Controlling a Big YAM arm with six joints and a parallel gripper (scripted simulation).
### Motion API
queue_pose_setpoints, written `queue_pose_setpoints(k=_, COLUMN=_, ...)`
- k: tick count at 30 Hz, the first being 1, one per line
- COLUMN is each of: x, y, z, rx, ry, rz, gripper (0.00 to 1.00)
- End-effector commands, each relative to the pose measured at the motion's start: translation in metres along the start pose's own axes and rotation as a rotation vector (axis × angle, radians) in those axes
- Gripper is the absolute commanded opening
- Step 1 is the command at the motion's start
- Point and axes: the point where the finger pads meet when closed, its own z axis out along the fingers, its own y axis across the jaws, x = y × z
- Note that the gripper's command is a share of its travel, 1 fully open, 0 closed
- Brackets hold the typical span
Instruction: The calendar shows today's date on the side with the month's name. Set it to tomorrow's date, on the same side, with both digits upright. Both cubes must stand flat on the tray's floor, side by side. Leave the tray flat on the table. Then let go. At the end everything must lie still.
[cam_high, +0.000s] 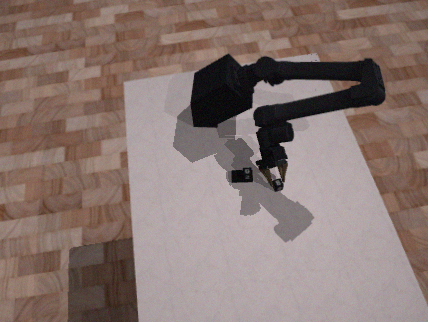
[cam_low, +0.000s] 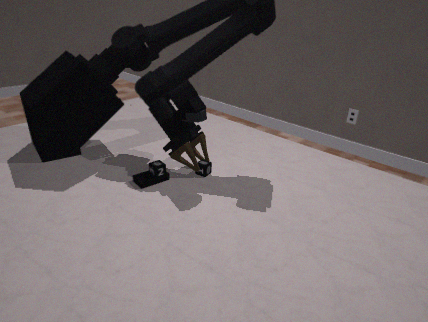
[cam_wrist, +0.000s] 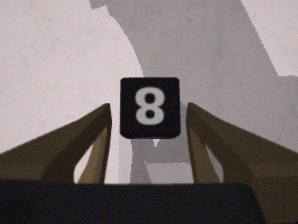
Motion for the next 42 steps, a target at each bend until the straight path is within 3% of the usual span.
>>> queue_pose_setpoints(k=1, x=0.0029, y=0.0049, z=0.0019, rx=-0.013, ry=0.003, rz=0.007, gripper=0.47)
queue_pose_setpoints(k=20, x=0.0029, y=0.0049, z=0.0019, rx=-0.013, ry=0.003, rz=0.007, gripper=0.47)
queue_pose_setpoints(k=21, x=0.0029, y=0.0049, z=0.0019, rx=-0.013, ry=0.003, rz=0.007, gripper=0.27)
queue_pose_setpoints(k=42, x=0.003, y=0.0049, z=0.0019, rx=-0.013, ry=0.003, rz=0.006, gripper=0.27)
